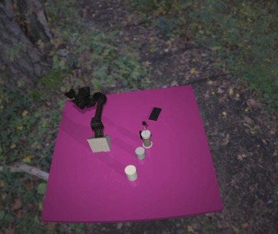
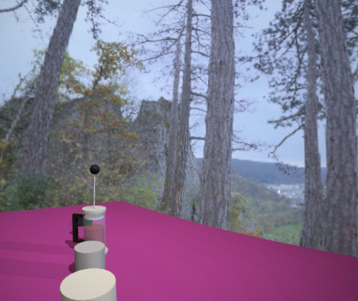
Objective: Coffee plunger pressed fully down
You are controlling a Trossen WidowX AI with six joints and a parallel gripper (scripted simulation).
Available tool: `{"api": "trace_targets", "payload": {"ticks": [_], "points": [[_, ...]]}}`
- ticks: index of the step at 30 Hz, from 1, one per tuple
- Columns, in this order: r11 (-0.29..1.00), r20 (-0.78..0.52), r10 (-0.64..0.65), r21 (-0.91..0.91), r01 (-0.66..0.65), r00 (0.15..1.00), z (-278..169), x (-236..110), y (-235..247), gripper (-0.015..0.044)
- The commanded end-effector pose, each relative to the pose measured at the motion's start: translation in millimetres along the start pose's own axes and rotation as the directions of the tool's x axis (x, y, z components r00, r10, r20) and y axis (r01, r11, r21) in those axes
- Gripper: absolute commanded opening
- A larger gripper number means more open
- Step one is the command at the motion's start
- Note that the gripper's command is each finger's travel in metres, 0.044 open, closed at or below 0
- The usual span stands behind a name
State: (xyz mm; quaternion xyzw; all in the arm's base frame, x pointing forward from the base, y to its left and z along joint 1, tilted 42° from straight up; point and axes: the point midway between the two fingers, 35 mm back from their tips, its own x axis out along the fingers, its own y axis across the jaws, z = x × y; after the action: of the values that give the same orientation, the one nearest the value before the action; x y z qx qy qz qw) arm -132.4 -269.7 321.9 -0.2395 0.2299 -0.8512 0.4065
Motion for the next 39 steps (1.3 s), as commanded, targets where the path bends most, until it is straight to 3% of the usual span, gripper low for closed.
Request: {"api": "trace_targets", "payload": {"ticks": [1, 5, 9, 14, 18, 23, 30, 39], "points": [[0.959, 0.057, 0.276, 0.048, -0.279, 0.96, 17, 0, 65, 0.044], [0.895, 0.091, 0.433, 0.075, -0.44, 0.897, 27, -7, 102, 0.044], [0.737, 0.136, 0.648, 0.133, -0.662, 0.749, 43, -27, 157, 0.044], [0.416, 0.185, 0.874, 0.194, -0.889, 0.449, 63, -74, 222, 0.044], [0.104, 0.206, 0.966, 0.243, -0.964, 0.157, 76, -125, 263, 0.044], [-0.281, 0.211, 0.952, 0.315, -0.906, -0.222, 90, -197, 293, 0.044], [-0.661, 0.197, 0.726, 0.464, -0.59, -0.659, 104, -295, 302, 0.044], [-0.686, 0.196, 0.692, 0.479, -0.549, -0.694, 87, -330, 310, 0.044]]}}
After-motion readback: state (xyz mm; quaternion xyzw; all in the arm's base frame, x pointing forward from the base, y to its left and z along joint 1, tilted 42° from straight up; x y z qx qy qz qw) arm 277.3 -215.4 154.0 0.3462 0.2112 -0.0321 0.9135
